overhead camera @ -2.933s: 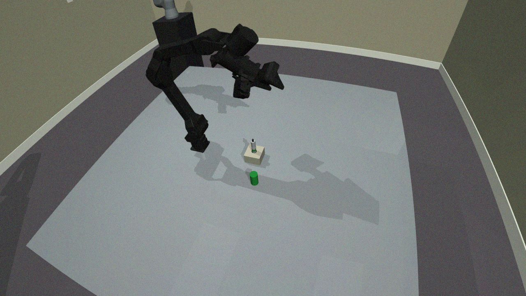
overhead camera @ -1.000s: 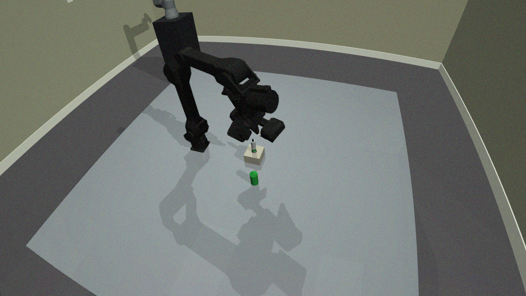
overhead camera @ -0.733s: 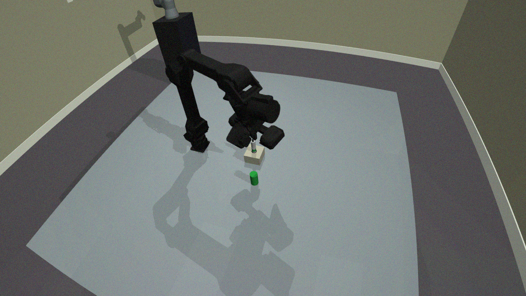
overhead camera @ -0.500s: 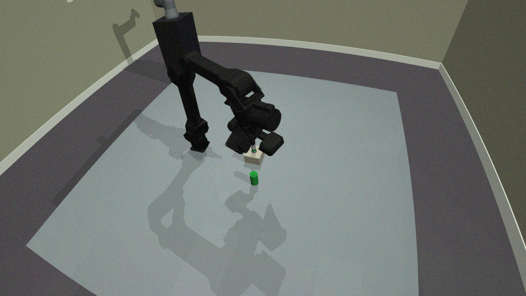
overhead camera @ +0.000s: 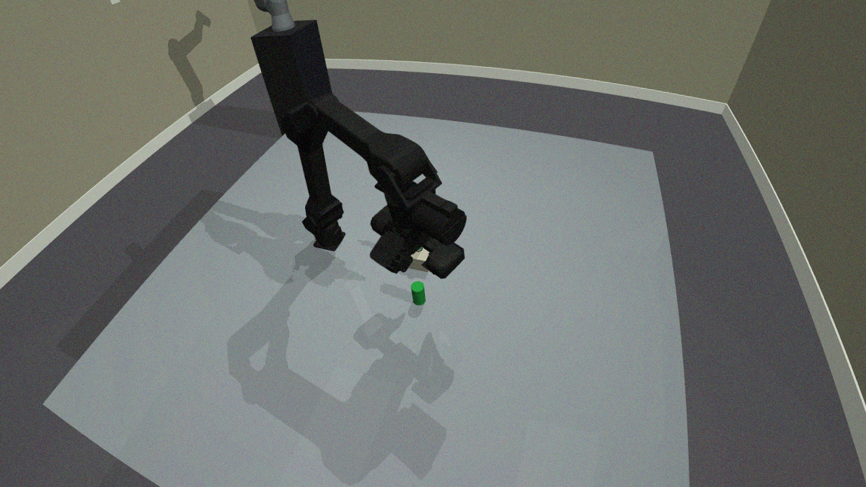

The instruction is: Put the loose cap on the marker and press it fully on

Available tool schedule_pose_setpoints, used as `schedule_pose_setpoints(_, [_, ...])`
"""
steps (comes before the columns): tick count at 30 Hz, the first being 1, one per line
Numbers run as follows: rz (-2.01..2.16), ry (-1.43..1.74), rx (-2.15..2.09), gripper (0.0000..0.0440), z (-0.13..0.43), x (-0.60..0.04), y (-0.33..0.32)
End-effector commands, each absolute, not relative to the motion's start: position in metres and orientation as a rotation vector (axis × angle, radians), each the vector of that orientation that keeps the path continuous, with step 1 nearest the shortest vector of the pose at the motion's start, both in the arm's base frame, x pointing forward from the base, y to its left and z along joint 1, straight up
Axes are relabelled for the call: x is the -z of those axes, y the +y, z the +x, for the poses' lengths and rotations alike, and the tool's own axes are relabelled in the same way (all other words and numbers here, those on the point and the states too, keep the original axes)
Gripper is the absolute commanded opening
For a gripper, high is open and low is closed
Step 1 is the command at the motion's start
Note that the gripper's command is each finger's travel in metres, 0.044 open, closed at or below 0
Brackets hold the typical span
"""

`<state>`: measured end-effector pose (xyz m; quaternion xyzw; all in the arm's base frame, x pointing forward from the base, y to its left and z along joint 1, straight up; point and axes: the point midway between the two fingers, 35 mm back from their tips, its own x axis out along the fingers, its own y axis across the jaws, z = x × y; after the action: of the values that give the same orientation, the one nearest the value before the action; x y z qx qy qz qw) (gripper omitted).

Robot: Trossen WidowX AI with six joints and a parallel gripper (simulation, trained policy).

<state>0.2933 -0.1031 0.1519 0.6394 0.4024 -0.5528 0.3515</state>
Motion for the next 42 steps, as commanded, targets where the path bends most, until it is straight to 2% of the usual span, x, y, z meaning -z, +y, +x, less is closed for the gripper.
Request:
schedule_pose_setpoints(1, [1.627, 1.057, 1.452, 0.0320, 0.291, -0.145, -0.108])
schedule_pose_setpoints(17, [1.499, 1.132, 1.498, 0.0304, 0.290, -0.108, -0.117])
schedule_pose_setpoints(35, [1.367, 1.235, 1.463, 0.0258, 0.285, -0.063, -0.115])
schedule_pose_setpoints(39, [1.342, 1.240, 1.449, 0.0227, 0.284, -0.059, -0.114])
schedule_pose_setpoints(42, [1.326, 1.233, 1.436, 0.0150, 0.285, -0.061, -0.115])
